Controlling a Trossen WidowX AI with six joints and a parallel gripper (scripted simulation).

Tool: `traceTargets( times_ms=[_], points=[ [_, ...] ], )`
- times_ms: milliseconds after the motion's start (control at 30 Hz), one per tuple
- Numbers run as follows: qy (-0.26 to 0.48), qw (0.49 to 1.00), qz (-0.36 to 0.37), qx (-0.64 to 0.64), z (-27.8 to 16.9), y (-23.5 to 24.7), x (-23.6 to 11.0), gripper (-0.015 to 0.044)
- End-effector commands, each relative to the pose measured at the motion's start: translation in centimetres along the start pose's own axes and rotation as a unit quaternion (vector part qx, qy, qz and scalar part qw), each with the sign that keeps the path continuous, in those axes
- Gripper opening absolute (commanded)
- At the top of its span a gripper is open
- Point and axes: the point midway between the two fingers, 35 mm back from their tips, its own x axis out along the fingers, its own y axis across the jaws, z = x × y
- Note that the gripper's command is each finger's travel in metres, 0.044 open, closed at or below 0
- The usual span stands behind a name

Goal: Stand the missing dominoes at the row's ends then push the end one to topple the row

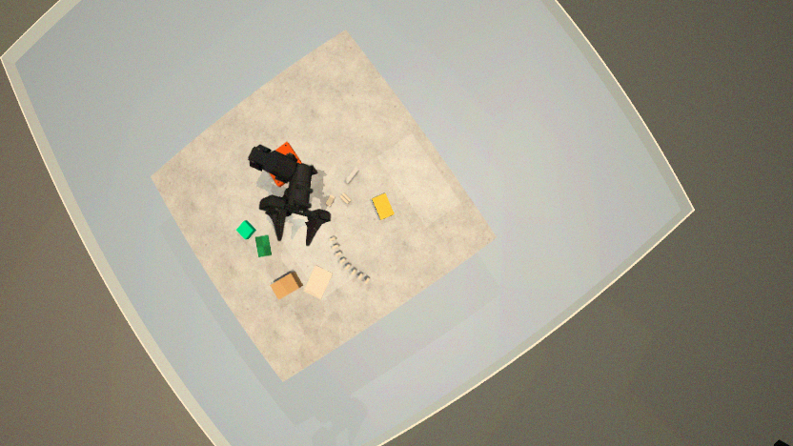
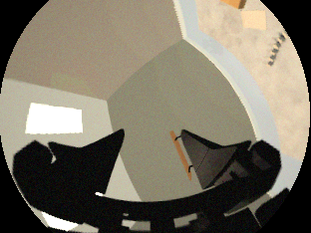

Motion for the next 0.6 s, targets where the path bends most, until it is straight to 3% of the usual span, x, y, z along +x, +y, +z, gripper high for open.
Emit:
traceTargets(
  times_ms=[0, 267, 567],
  points=[
    [0.002, 1.000, -0.002, -0.005, 0.0, -0.2, 0.0, 0.0426],
    [0.067, 0.968, -0.116, -0.211, 1.2, -10.6, 0.7, 0.0440],
    [0.132, 0.854, -0.297, -0.406, 8.1, -23.3, -1.5, 0.0440]
  ],
)
